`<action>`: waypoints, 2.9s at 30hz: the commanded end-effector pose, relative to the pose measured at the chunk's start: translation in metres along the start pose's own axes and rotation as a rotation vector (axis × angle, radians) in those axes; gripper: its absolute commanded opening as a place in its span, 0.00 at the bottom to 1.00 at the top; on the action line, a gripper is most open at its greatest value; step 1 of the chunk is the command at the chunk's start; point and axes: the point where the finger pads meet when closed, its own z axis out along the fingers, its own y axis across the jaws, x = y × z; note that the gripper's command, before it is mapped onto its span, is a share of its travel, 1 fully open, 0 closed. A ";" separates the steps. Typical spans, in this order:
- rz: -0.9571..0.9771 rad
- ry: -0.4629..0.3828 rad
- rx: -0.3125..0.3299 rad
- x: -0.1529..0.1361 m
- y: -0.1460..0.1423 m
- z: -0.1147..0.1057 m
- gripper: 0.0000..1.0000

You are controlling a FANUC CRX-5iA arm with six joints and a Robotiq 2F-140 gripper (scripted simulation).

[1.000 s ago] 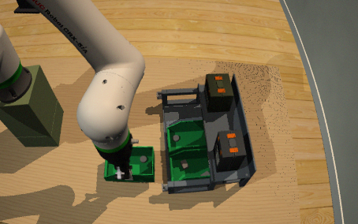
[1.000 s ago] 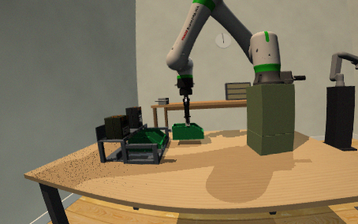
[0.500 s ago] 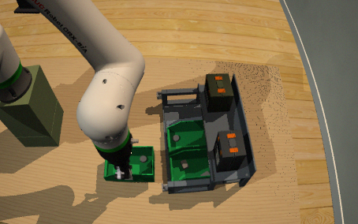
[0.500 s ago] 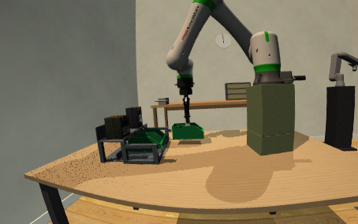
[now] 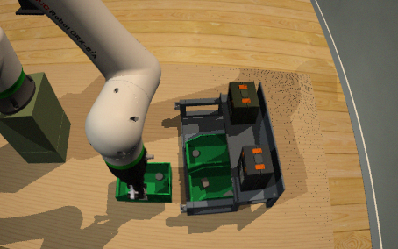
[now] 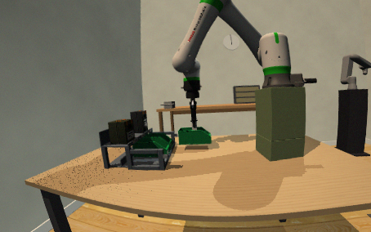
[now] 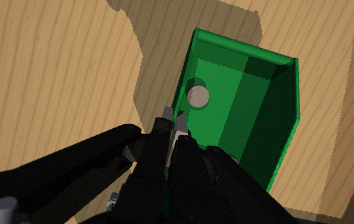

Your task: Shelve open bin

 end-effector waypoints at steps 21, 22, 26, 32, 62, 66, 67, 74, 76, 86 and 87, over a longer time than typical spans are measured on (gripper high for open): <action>0.000 0.000 0.000 0.000 0.001 0.000 0.00; 0.000 0.000 0.000 0.000 0.002 0.000 0.00; -0.001 0.000 0.000 0.000 0.004 0.000 0.00; -0.002 0.000 0.000 0.001 0.009 0.000 0.00; -0.019 0.000 0.000 0.007 0.078 0.001 0.00; -0.023 0.000 0.000 0.008 0.092 0.002 0.00; -0.024 0.000 0.000 0.008 0.096 0.002 0.00; -0.030 0.000 0.000 0.011 0.121 0.002 0.00; -0.032 0.000 0.000 0.011 0.129 0.002 0.00; -0.039 0.000 0.000 0.014 0.155 0.003 0.00; -0.040 0.000 0.000 0.014 0.159 0.003 0.00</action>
